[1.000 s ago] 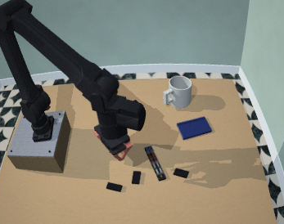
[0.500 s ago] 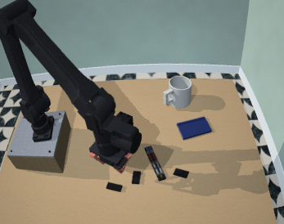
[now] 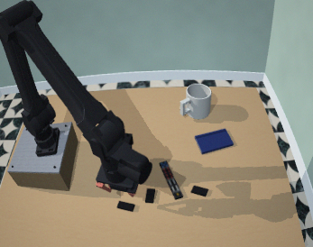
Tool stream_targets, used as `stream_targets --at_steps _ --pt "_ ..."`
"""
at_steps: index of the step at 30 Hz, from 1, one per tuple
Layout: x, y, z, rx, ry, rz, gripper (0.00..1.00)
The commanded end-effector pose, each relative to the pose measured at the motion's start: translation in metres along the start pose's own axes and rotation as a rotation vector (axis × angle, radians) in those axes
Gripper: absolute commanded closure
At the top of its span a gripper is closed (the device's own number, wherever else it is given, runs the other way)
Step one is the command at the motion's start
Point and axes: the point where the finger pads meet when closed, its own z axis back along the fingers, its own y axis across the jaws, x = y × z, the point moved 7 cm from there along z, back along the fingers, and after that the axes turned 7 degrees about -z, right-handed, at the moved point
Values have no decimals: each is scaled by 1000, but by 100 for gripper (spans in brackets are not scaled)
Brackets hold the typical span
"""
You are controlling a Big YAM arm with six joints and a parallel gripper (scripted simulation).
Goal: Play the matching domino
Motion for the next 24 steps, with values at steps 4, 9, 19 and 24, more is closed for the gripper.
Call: stream_targets --at_steps 4,9,19,24 --pt "-6 -12 4 -29 -1 72 29" --pt "-6 -13 5 -31 -1 84 29" --pt "-6 -11 4 -28 4 38 29" --pt "-9 -15 5 -36 6 24 29"
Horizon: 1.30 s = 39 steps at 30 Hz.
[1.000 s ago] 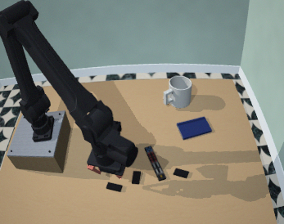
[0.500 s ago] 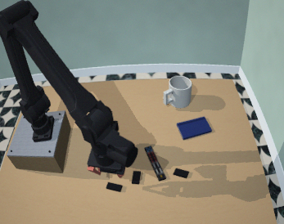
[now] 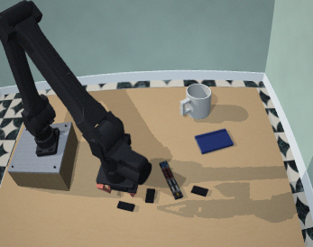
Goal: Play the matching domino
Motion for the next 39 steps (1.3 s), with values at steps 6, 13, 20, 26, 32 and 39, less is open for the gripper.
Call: stream_targets --at_steps 6,13,20,26,32,39 --pt "-2 -3 3 -11 3 -12 29" --pt "-7 -12 5 -30 12 -59 29" --pt "-9 -15 5 -35 15 -73 29" --pt "-5 -8 4 -21 12 -66 29" --pt "-10 -16 6 -37 20 -93 29" --pt "-10 -16 6 -37 20 -93 29"
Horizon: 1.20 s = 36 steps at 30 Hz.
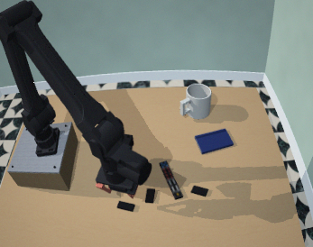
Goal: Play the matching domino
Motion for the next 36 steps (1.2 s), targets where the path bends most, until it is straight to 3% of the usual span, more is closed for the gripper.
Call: stream_targets --at_steps 1,10,17,27,36 --pt "-1 -4 -1 -11 3 -2 29" --pt "-8 -17 -34 -38 11 -28 29" --pt "-8 -17 -34 -38 11 -28 29" --pt "-7 -13 -56 -32 10 -29 29" --pt "-4 -11 -53 -28 8 -14 29"
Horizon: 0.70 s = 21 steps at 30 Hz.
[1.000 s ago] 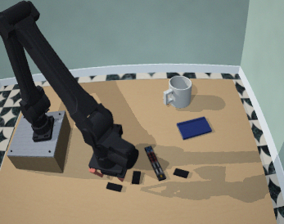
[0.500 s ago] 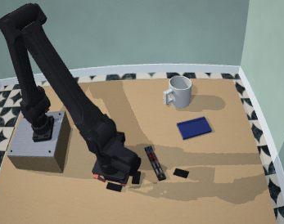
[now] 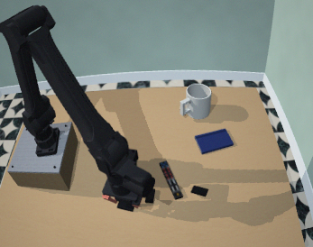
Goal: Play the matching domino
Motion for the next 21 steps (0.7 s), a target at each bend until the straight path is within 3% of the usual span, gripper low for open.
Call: stream_targets --at_steps 1,21 --pt "-1 -2 0 -6 2 -5 29" --pt "-2 2 -4 4 0 -11 29"
